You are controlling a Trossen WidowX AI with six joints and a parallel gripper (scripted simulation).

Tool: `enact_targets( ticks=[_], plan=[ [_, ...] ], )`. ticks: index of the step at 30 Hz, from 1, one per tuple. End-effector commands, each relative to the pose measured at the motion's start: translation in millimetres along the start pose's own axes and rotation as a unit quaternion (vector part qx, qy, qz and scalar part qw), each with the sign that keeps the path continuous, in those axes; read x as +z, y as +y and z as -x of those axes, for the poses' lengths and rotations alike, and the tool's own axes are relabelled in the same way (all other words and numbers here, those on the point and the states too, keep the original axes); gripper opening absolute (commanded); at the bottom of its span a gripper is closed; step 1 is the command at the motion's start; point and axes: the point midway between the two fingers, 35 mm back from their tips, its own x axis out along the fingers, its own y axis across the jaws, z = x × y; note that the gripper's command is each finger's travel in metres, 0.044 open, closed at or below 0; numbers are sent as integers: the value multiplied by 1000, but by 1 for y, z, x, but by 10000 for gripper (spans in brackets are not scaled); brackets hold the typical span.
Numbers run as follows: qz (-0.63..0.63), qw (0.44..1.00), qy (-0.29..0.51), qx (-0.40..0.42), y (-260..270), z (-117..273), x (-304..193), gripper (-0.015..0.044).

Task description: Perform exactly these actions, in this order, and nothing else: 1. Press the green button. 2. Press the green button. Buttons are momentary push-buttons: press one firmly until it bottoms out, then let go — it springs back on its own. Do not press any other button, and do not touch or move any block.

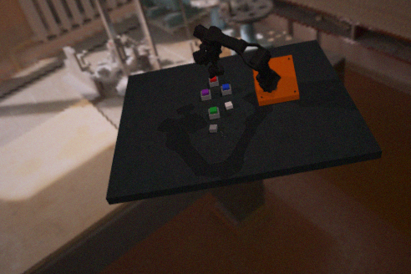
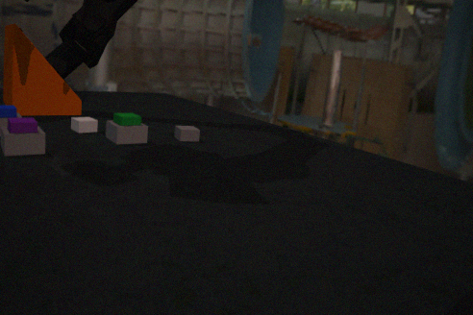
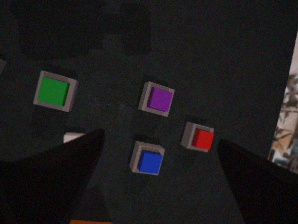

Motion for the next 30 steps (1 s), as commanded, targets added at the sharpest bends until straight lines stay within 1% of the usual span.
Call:
enact_targets(
  ticks=[1, 3, 5, 11, 13, 16, 17, 25, 26, 30],
  plan=[
    [-53, 993, 67, 79, 50, -15, 20, 400],
    [-86, 983, 117, 115, 82, -21, 29, 400],
    [-108, 973, 153, 135, 103, -24, 33, 400],
    [-110, 972, 157, 137, 106, -25, 33, 400],
    [-110, 972, 157, 136, 109, -34, 31, 348],
    [-110, 972, 157, 137, 121, -72, 20, 269],
    [-110, 972, 157, 138, 124, -79, 17, 242],
    [-110, 972, 157, 138, 125, -81, 16, 32],
    [-110, 972, 157, 138, 125, -81, 16, 20],
    [-110, 972, 157, 138, 125, -81, 16, 20]
  ],
)
